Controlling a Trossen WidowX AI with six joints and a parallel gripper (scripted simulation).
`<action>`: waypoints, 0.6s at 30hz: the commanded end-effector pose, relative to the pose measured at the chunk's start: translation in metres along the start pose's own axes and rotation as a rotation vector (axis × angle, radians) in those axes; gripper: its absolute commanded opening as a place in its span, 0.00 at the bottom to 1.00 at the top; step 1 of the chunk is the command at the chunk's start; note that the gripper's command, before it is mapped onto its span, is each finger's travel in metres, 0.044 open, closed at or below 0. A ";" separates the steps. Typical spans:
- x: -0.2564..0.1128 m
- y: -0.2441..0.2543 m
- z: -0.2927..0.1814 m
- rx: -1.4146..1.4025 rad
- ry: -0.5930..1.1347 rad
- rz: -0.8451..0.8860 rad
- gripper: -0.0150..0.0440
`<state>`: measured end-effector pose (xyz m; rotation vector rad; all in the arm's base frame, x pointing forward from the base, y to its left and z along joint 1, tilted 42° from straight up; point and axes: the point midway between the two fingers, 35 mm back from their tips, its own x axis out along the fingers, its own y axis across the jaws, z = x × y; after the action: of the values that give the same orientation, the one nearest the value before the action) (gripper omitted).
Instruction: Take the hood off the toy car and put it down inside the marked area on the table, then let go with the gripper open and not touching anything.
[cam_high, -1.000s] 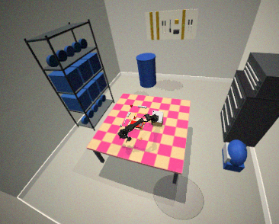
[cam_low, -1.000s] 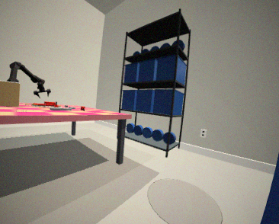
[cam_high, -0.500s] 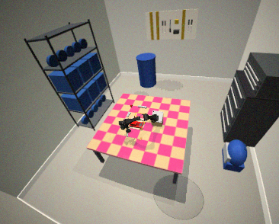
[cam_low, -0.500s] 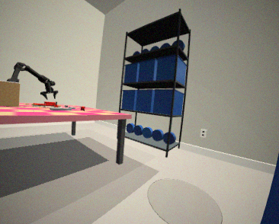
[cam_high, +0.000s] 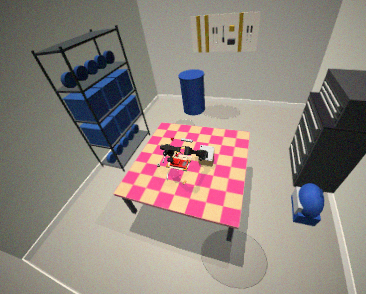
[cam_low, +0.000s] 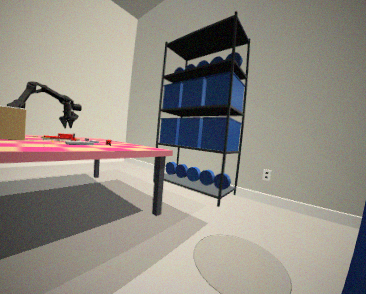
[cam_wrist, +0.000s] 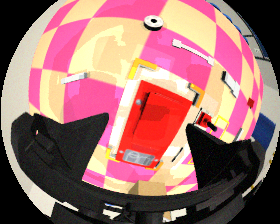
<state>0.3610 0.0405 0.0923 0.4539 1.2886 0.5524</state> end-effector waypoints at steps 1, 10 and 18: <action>-0.005 -0.026 -0.022 0.189 0.052 0.034 1.00; -0.006 -0.030 -0.026 0.226 0.061 0.042 1.00; -0.002 -0.030 -0.026 0.226 0.061 0.042 1.00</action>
<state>0.3394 0.0149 0.0724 0.6465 1.4039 0.4623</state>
